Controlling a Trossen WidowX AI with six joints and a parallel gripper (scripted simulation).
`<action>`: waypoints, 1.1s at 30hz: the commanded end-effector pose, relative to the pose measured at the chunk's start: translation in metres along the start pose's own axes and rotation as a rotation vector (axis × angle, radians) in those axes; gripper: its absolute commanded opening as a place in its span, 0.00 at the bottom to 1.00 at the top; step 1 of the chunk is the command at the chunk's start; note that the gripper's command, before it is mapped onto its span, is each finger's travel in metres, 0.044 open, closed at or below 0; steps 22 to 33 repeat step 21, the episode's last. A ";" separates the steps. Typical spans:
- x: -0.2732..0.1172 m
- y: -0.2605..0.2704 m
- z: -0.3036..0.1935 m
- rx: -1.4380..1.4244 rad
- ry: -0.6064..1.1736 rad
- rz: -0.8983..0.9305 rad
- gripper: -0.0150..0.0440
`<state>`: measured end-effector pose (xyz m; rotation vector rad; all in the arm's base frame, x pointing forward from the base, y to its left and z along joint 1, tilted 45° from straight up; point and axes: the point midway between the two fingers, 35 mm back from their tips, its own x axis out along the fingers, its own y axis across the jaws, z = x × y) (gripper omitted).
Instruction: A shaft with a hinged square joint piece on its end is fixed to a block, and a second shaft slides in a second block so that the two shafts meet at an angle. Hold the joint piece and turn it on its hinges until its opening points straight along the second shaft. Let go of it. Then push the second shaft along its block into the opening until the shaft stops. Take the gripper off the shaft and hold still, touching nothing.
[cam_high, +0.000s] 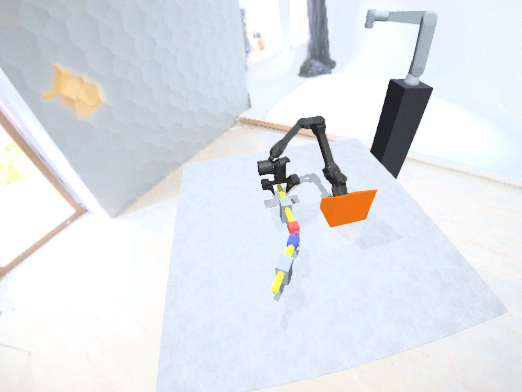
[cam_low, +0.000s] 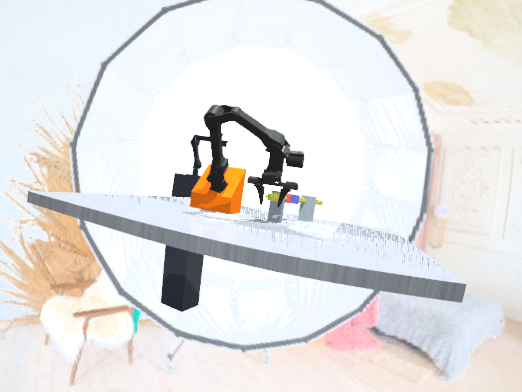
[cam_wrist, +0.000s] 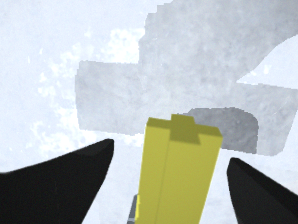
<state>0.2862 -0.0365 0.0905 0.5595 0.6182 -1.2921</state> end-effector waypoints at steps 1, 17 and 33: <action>0.000 0.000 0.000 -0.001 0.000 0.000 0.95; -0.027 0.000 0.000 -0.004 0.011 -0.001 1.00; -0.031 0.000 0.000 -0.004 0.012 -0.001 1.00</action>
